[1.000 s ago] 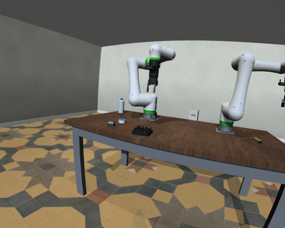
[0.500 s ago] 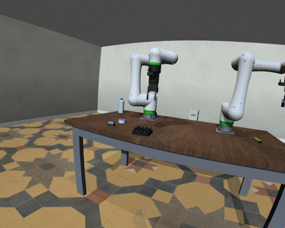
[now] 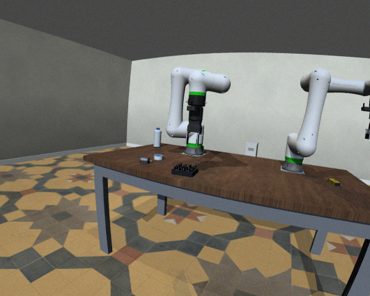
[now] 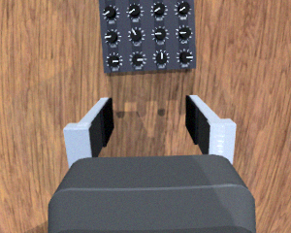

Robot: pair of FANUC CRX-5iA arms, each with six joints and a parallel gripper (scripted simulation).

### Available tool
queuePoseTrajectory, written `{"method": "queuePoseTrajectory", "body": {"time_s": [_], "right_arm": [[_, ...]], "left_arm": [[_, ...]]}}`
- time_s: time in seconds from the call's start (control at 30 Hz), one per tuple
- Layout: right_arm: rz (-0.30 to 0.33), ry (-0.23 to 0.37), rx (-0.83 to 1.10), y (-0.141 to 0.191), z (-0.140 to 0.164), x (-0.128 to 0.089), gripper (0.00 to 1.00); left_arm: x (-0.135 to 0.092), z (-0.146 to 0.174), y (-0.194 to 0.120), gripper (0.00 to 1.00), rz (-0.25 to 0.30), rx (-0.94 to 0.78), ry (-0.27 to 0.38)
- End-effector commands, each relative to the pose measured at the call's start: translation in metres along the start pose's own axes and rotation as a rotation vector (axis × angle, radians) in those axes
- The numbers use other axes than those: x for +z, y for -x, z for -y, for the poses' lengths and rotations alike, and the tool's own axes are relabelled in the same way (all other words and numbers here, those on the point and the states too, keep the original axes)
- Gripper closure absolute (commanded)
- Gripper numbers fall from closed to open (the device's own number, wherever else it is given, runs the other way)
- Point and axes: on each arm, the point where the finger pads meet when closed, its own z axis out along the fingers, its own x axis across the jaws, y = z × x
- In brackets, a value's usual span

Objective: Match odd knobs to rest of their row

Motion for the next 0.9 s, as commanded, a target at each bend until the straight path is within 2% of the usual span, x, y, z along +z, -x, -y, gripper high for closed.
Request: {"method": "queuePoseTrajectory", "body": {"time_s": [0.0, 0.23, 0.87], "right_arm": [[0.004, 0.002, -0.022, 0.000, 0.029, 0.030, 0.00], [0.007, 0.005, -0.048, -0.006, 0.059, 0.071, 0.00], [0.007, 0.005, -0.049, -0.007, 0.061, 0.073, 0.00]], "left_arm": [[-0.001, 0.000, 0.000, 0.00, 0.000, 0.000, 0.002], [-0.001, 0.000, 0.000, 0.00, 0.000, 0.000, 0.002], [-0.001, 0.000, 0.000, 0.00, 0.000, 0.000, 0.002]]}}
